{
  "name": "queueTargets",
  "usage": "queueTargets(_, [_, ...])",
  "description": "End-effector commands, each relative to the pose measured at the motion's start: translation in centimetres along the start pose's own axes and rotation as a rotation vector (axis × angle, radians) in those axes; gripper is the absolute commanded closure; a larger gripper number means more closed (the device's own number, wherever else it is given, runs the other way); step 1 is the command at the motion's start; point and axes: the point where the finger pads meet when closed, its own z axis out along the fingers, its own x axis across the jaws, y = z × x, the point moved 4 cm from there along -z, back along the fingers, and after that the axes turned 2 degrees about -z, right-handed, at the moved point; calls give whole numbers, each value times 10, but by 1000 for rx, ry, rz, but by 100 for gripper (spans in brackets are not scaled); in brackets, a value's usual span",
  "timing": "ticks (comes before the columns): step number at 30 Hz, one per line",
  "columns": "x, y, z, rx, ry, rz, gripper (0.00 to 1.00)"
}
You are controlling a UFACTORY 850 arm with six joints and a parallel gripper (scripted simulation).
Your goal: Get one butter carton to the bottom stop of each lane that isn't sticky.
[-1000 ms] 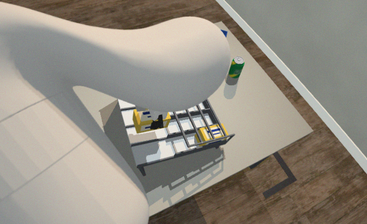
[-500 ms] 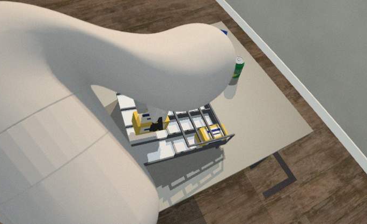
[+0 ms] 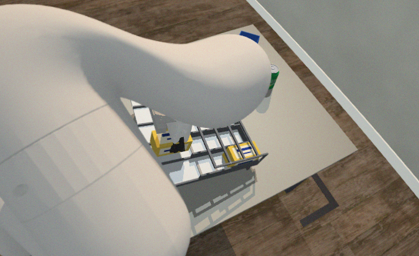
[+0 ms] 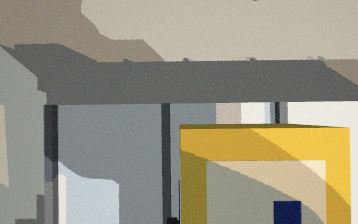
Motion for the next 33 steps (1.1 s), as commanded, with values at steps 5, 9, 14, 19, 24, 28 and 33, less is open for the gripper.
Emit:
queueTargets(5, [0,0,16,0,0,0,100])
queueTargets(9, [0,0,16,0,0,0,100])
queueTargets(14, [0,0,16,0,0,0,100])
queueTargets(19, [-1,0,15,0,0,0,100])
queueTargets(24, [-1,0,15,0,0,0,100])
queueTargets(28, [-1,0,15,0,0,0,100])
queueTargets(33, [0,0,18,0,0,0,100])
